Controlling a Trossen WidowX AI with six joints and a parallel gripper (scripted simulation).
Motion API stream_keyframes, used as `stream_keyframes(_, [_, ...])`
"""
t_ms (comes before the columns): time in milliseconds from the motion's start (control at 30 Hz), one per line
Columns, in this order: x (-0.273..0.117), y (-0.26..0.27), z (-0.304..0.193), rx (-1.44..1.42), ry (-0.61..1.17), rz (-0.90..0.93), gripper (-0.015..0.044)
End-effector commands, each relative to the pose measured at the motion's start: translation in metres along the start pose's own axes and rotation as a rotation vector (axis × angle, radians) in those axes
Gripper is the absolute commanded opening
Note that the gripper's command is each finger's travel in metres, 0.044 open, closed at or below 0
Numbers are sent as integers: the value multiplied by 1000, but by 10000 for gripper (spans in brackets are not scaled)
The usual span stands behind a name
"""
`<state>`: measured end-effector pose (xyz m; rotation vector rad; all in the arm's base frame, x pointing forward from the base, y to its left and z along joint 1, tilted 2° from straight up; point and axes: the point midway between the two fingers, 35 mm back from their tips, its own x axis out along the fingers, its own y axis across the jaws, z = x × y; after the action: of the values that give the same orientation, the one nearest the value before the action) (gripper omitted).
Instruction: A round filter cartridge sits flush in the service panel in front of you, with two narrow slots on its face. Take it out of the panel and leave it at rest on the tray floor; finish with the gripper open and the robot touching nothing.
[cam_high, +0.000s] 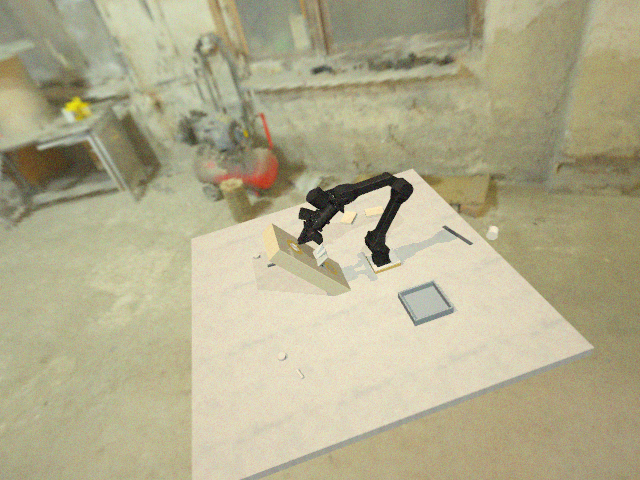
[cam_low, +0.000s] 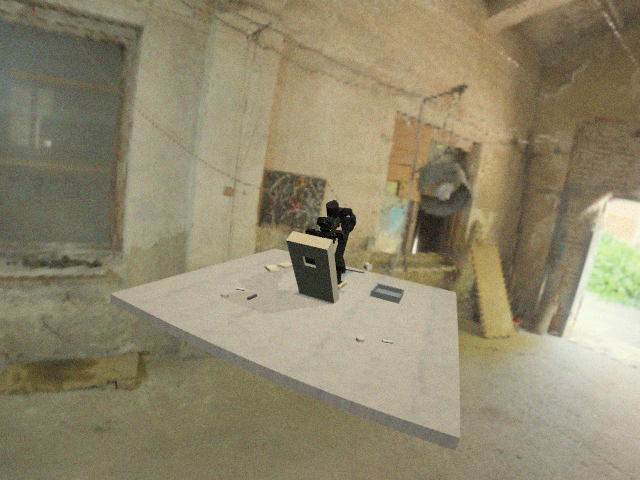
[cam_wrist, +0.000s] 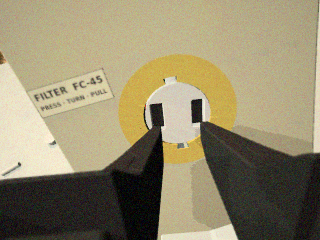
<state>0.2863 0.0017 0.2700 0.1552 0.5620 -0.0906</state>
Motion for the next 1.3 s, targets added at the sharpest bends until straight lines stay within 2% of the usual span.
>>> stream_keyframes(0, [7,0,0,-5,0,3,108])
stream_keyframes(300, [20,0,-1,-5,-1,3,108])
stream_keyframes(1267, [23,1,0,-5,-2,3,108])
